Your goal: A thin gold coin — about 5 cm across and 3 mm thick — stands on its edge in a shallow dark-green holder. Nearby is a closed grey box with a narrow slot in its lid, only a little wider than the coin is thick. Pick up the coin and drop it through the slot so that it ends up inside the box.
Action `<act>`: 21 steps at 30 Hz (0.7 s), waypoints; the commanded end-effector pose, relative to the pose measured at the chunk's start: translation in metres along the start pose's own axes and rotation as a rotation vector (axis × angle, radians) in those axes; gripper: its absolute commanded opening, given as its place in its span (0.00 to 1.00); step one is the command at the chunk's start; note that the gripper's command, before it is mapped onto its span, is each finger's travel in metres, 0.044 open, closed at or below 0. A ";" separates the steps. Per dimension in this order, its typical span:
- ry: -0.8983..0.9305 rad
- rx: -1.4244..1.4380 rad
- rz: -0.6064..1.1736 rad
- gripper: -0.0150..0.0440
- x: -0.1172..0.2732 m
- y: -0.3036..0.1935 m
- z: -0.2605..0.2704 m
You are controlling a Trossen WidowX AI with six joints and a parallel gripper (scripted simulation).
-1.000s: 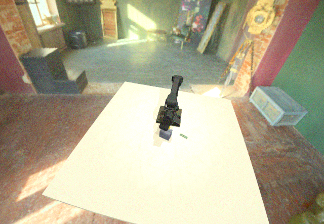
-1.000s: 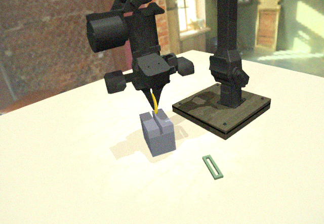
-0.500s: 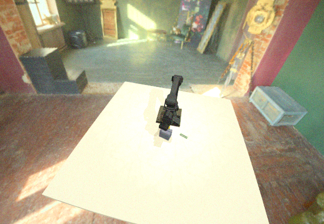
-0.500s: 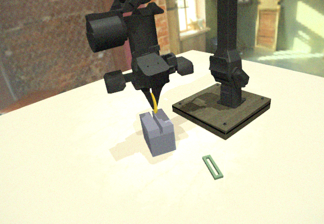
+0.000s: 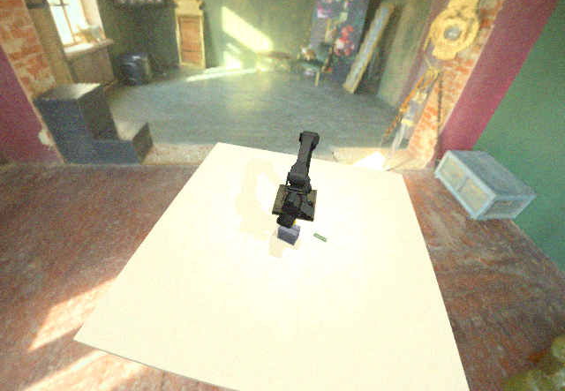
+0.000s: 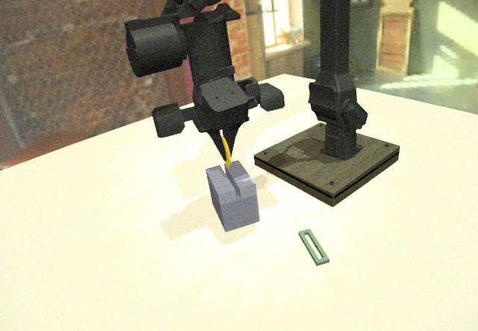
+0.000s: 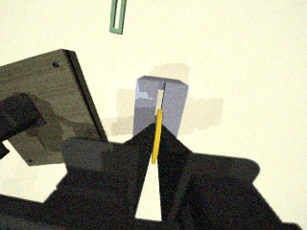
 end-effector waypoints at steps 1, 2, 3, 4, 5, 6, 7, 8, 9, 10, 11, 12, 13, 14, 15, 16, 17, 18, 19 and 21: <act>0.000 -0.002 0.000 0.25 -0.002 0.000 0.000; 0.000 -0.002 0.000 0.25 -0.003 0.000 0.000; 0.000 -0.002 0.000 0.25 -0.004 0.000 0.000; 0.000 -0.003 0.000 0.25 -0.004 0.000 0.000; 0.000 -0.003 0.000 0.25 -0.004 0.000 0.000; 0.000 -0.004 0.000 0.25 -0.005 -0.001 0.001; 0.000 -0.004 0.000 0.25 -0.005 -0.001 0.001; 0.000 -0.005 0.001 0.25 -0.006 -0.001 0.001; 0.000 -0.005 0.001 0.25 -0.006 -0.001 0.001; 0.000 -0.005 0.001 0.25 -0.006 -0.001 0.002; 0.000 -0.004 0.001 0.25 -0.007 -0.001 0.002; 0.000 -0.004 0.001 0.25 -0.007 -0.001 0.002; 0.000 -0.004 0.001 0.25 -0.008 -0.001 0.002; 0.000 -0.004 0.001 0.25 -0.008 -0.001 0.001; 0.000 -0.003 0.001 0.25 -0.008 -0.001 0.001; 0.000 -0.003 0.001 0.25 -0.009 -0.001 0.001; 0.000 -0.003 0.000 0.25 -0.009 -0.001 0.001; 0.000 -0.003 0.000 0.25 -0.009 -0.001 0.001; 0.000 -0.002 0.000 0.25 -0.010 -0.001 0.001; 0.000 -0.002 0.000 0.25 -0.011 0.000 0.001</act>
Point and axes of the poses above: the point midway between the two fingers, 35 mm back from their tips, its own x axis back along the fingers, its own z axis across the jaws, y = z × x, the point moved 6 cm from there along x, back along the fingers, and after that the axes turned 3 degrees about -x, right-handed, at the moved point
